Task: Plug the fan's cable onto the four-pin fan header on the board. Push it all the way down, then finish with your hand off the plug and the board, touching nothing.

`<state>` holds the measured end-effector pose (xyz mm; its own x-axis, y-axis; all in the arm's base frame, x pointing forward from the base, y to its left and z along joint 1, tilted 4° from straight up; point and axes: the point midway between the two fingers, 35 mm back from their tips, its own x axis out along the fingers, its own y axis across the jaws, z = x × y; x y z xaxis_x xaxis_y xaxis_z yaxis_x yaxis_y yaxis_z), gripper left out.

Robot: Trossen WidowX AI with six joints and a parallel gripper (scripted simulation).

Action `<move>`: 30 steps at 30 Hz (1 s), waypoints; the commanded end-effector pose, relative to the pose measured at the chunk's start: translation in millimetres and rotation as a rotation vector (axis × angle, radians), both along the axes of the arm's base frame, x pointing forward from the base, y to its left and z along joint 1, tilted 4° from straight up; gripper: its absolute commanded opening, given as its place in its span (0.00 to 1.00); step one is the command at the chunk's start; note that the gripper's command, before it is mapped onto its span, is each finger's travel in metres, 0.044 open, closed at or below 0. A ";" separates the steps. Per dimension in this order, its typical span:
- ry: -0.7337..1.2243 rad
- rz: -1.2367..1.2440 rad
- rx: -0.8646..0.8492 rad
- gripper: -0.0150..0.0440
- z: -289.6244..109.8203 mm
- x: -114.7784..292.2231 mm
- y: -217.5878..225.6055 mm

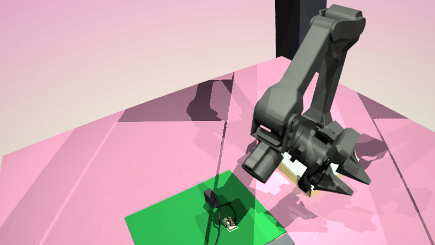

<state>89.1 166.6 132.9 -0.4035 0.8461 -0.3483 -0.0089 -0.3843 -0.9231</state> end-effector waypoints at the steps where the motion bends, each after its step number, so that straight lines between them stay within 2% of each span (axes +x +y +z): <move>1: 0.000 0.000 0.000 0.80 0.0 0.0 0.0; 3: -0.016 0.004 -0.002 0.89 -0.2 1.7 -0.6; 6: -0.235 0.073 -0.029 1.00 -2.8 26.3 -11.1; 13: -0.813 0.373 -0.182 1.00 -4.4 103.5 -67.5; 18: -1.110 0.676 -0.353 1.00 4.9 155.6 -132.1; 25: -1.242 1.112 -0.487 1.00 26.5 193.4 -214.8; 30: -1.244 1.171 -0.497 1.00 29.9 196.7 -225.7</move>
<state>283.1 -45.7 160.0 0.0226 0.1165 -0.9929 0.9987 0.0428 0.0277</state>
